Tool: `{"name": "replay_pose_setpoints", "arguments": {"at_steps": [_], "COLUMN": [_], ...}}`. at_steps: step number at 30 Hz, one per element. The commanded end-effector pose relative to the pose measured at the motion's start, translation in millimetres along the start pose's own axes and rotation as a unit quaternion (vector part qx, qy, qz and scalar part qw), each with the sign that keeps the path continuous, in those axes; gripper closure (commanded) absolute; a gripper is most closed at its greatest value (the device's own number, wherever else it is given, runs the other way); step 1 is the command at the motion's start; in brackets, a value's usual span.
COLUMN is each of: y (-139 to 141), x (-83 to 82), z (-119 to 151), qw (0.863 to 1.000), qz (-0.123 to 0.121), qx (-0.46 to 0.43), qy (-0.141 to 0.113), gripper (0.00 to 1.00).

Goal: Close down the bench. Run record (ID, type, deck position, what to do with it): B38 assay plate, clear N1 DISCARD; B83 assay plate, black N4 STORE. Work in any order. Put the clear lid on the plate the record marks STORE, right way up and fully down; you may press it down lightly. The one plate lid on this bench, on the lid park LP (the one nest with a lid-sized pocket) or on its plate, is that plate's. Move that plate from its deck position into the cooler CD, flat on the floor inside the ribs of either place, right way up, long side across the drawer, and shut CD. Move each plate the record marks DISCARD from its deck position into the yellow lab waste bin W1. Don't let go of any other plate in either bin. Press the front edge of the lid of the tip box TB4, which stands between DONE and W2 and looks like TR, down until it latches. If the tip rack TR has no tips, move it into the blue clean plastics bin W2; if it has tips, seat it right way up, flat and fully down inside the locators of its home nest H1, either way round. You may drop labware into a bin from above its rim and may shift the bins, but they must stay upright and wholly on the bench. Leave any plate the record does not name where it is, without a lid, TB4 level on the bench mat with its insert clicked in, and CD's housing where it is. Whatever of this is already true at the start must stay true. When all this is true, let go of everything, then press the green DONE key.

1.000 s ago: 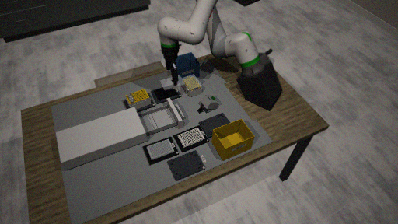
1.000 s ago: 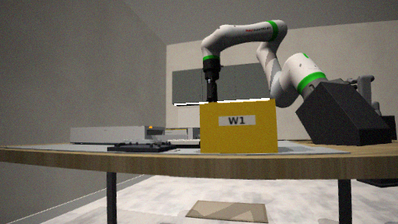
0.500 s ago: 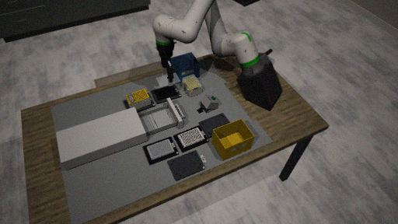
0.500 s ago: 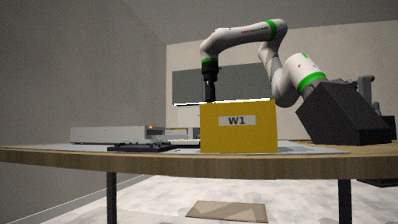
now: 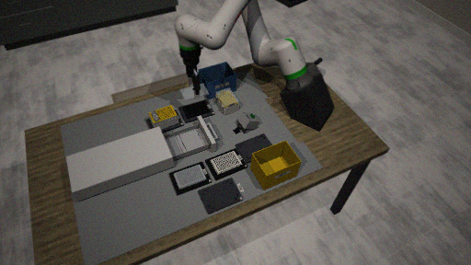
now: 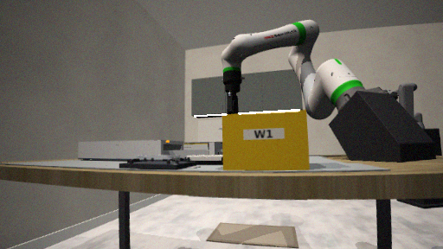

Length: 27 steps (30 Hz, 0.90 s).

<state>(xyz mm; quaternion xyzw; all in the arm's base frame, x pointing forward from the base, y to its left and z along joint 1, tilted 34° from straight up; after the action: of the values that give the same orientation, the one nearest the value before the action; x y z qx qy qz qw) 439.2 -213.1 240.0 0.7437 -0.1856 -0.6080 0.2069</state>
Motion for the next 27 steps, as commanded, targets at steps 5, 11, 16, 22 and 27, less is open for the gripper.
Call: {"name": "replay_pose_setpoints", "arguments": {"at_steps": [5,11,16,22,27], "y": [-0.4,-0.7,-0.8,-0.9,-1.0], "x": [-0.2,6.5,10.5,18.5,25.2], "z": [-0.1,-0.1,-0.1,0.0,0.0], "qw": [1.0,1.0,1.0,1.0,1.0], "qz": [0.0,0.0,0.0,0.0,0.0], "qx": [0.0,0.0,0.0,0.0,0.0], "qy": [0.0,0.0,0.0,0.0,0.0], "gripper": [1.0,1.0,1.0,1.0,1.0]}}
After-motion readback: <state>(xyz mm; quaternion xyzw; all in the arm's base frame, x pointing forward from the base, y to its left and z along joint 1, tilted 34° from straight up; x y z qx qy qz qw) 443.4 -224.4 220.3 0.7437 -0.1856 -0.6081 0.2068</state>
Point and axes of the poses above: the point where the finger pads meet when closed, its own x axis out along the fingers, its own y axis across the jaws, z = x × y, the point moved 1 cm from there along -x, back along the fingers, and after that the axes turned 14 degrees about -x, right-handed, at the moved point
